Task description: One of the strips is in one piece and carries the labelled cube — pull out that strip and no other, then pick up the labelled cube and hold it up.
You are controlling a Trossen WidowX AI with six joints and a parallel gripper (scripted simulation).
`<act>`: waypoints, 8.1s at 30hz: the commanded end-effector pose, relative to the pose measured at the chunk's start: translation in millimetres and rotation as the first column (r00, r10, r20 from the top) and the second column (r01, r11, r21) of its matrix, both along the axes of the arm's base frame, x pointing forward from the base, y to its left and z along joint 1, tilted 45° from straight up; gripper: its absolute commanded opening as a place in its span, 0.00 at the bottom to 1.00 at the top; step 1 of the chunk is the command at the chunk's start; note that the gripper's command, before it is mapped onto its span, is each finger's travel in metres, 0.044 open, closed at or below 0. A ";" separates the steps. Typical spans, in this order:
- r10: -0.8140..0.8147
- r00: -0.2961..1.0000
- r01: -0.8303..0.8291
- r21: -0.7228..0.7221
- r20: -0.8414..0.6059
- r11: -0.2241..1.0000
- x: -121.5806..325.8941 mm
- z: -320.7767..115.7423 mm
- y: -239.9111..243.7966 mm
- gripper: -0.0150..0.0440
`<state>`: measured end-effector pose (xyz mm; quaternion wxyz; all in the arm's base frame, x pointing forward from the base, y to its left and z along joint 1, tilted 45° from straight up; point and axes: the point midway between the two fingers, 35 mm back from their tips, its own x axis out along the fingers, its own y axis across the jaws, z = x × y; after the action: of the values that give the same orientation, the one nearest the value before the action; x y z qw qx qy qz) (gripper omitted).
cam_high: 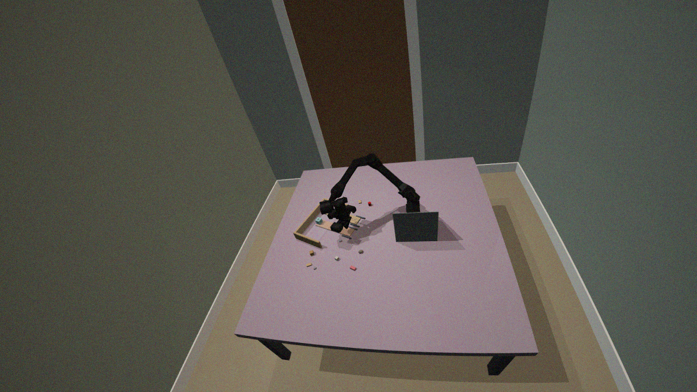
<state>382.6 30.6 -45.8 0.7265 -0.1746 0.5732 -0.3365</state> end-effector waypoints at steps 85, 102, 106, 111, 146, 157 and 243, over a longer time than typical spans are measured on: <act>0.003 1.000 -0.003 -0.009 -0.006 1.000 -21.9 -30.3 -21.0 0.25; 0.003 1.000 -0.003 -0.009 -0.006 1.000 -14.2 -21.8 -16.6 0.25; 0.003 1.000 -0.003 -0.009 -0.006 1.000 -19.6 -25.6 -17.5 0.25; 0.003 1.000 -0.003 -0.009 -0.006 1.000 -26.6 -29.6 -18.1 0.25; 0.003 1.000 -0.003 -0.009 -0.009 1.000 -78.4 -49.0 -13.9 0.25; 0.003 1.000 -0.003 -0.008 -0.010 1.000 -93.9 -54.2 -12.0 0.25; 0.003 1.000 -0.003 -0.003 -0.014 1.000 -188.0 -52.7 38.2 0.25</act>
<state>195.6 63.6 -104.9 0.7262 -0.1821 0.5743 -0.3311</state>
